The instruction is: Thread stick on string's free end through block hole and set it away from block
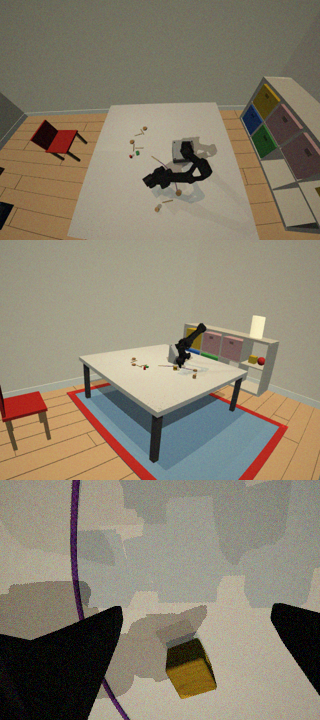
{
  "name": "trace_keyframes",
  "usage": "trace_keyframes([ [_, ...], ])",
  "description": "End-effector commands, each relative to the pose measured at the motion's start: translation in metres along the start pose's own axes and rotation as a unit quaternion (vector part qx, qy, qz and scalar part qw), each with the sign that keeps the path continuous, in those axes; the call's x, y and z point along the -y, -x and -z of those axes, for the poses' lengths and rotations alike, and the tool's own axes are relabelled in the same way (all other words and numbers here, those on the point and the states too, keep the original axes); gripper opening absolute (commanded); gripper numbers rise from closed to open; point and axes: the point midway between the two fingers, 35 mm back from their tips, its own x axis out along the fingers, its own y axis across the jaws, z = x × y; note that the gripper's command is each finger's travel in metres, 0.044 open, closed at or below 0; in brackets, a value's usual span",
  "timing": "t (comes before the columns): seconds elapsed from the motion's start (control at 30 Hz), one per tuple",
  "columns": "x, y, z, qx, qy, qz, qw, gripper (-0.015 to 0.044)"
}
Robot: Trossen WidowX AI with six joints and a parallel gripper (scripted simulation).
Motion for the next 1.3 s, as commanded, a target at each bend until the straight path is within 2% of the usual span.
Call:
trace_keyframes([
  [0.0,0.006,0.0215,0.0561,-0.044,0.118,0.01,0.992,0.044],
  [0.57,0.0058,0.0219,0.0543,-0.044,0.118,0.01,0.992,0.044],
  [0.8,0.0057,0.0219,0.0545,-0.044,0.118,0.01,0.992,0.0256],
  [0.83,0.0057,0.0219,0.0545,-0.044,0.118,0.01,0.992,0.0242],
  [1.1,0.0052,0.0216,0.0542,-0.042,0.116,0.011,0.992,0.0242],
  [1.27,0.0052,0.0216,0.0542,-0.042,0.116,0.011,0.992,0.011],
])
